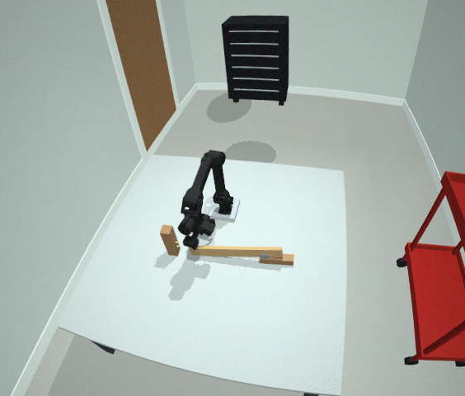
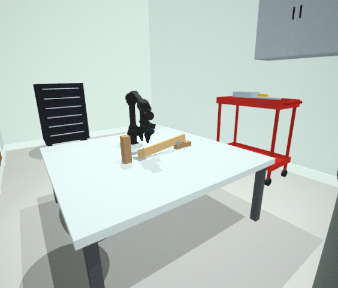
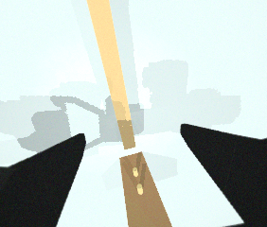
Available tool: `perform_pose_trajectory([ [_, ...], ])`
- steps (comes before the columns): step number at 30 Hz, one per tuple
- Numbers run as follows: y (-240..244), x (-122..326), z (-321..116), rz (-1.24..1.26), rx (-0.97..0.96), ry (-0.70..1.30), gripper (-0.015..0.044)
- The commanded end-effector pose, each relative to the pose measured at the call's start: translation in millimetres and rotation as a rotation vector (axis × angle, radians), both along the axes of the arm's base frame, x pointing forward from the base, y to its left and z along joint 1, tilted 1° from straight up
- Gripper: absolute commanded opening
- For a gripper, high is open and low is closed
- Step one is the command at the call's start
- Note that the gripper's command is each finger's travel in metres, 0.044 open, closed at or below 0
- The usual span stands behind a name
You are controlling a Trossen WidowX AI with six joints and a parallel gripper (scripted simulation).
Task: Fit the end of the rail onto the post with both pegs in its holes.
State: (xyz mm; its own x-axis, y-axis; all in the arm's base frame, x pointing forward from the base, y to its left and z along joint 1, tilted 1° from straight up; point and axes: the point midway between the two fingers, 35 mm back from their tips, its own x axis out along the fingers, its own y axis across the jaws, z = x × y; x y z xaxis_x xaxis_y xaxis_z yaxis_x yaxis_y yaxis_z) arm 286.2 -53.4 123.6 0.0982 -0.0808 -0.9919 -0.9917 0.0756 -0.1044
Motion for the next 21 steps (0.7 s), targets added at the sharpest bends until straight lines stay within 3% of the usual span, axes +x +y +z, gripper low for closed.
perform_pose_trajectory([
  [1,27,-3,-22,0.129,0.063,0.088,0.044],
  [21,31,-2,-39,0.129,0.064,0.088,0.044],
])
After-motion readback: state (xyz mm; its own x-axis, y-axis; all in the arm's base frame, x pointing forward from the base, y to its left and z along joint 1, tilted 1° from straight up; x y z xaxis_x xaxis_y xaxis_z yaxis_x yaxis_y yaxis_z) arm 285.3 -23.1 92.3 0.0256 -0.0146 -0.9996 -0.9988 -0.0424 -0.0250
